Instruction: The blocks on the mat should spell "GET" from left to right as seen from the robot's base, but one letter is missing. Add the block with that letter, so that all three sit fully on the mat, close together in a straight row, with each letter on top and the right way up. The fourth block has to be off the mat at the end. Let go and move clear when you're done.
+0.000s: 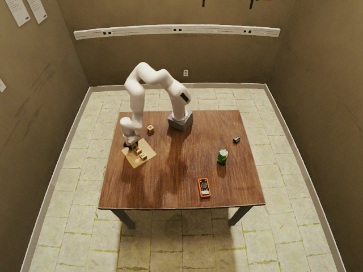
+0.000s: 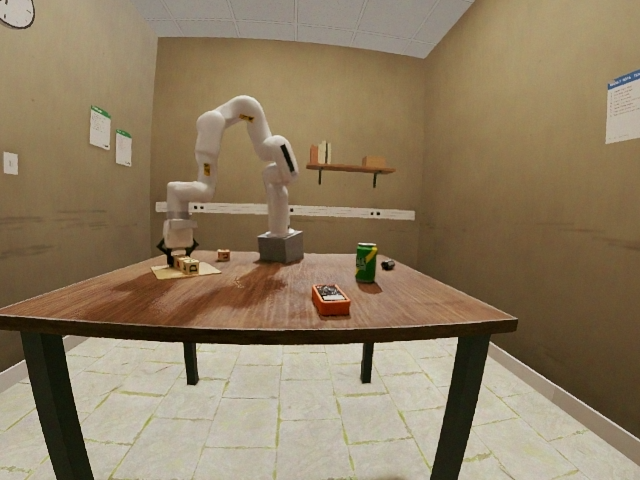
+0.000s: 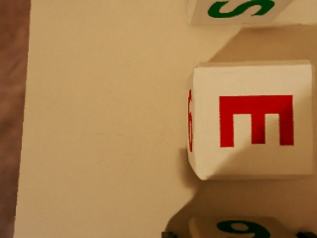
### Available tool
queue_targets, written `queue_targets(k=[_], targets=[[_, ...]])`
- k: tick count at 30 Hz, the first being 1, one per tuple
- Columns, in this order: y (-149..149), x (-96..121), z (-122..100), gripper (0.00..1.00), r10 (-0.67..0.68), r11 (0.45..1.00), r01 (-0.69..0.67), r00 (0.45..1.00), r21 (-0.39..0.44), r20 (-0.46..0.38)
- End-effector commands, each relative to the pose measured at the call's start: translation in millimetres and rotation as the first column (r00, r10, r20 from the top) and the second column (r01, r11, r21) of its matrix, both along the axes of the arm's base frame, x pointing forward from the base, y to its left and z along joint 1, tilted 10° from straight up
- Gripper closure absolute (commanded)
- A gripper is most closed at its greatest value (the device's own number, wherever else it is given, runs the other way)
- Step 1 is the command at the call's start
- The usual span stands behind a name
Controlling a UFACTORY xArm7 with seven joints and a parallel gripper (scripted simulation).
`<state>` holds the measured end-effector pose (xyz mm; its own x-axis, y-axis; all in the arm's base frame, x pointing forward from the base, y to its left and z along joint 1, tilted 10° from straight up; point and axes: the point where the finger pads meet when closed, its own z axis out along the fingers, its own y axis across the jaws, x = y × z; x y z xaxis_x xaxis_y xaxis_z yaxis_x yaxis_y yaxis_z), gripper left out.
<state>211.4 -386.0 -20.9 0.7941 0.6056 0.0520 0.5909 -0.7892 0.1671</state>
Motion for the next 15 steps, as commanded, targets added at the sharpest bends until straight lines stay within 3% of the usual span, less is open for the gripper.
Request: queue_targets(k=[1,11,15], targets=[[-1.3,0.4,1.2,0.38,0.0,1.0,0.001,1.0,-0.003,0.002],[0.2,-1.6,15.0,0.38,0.0,1.0,0.0,1.0,-0.003,0.002],[2.2,-4.3,34.1,0.38,0.0,1.0,0.0,1.0,-0.003,0.002]])
